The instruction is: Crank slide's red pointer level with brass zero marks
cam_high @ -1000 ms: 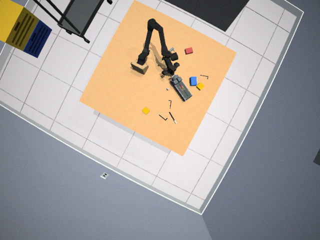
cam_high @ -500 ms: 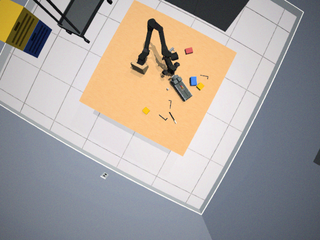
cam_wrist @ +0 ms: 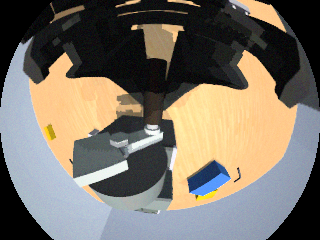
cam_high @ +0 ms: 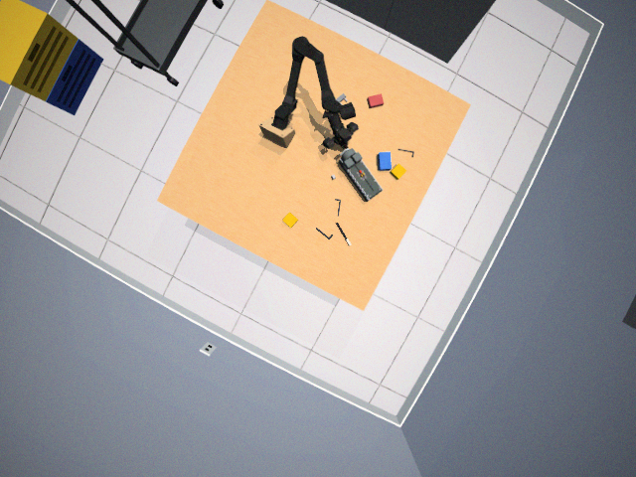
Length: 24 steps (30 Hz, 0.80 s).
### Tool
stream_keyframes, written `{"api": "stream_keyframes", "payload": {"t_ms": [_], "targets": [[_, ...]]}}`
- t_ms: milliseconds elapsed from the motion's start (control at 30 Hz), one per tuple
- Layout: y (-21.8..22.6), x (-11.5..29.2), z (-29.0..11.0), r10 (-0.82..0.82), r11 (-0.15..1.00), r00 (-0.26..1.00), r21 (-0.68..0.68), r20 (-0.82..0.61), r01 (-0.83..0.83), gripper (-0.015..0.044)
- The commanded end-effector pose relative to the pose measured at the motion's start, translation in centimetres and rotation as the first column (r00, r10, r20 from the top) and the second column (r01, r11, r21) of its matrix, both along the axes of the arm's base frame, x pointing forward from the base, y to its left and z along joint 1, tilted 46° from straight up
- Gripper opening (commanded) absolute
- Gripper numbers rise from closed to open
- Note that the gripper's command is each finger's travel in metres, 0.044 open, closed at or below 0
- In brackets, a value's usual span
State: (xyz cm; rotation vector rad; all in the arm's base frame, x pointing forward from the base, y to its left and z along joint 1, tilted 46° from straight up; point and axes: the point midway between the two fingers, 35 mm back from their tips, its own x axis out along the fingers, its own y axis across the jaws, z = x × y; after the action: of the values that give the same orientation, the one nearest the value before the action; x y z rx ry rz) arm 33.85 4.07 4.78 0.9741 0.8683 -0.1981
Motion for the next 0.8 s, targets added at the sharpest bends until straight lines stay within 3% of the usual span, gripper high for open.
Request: {"api": "stream_keyframes", "payload": {"t_ms": [0,767], "targets": [[-0.1,0.3,0.9,0.001,1.0,1.0,0.002,0.021,-0.001,0.0],[-1.4,0.2,2.6,0.001,1.0,1.0,0.001,0.021,-0.001,0.0]]}}
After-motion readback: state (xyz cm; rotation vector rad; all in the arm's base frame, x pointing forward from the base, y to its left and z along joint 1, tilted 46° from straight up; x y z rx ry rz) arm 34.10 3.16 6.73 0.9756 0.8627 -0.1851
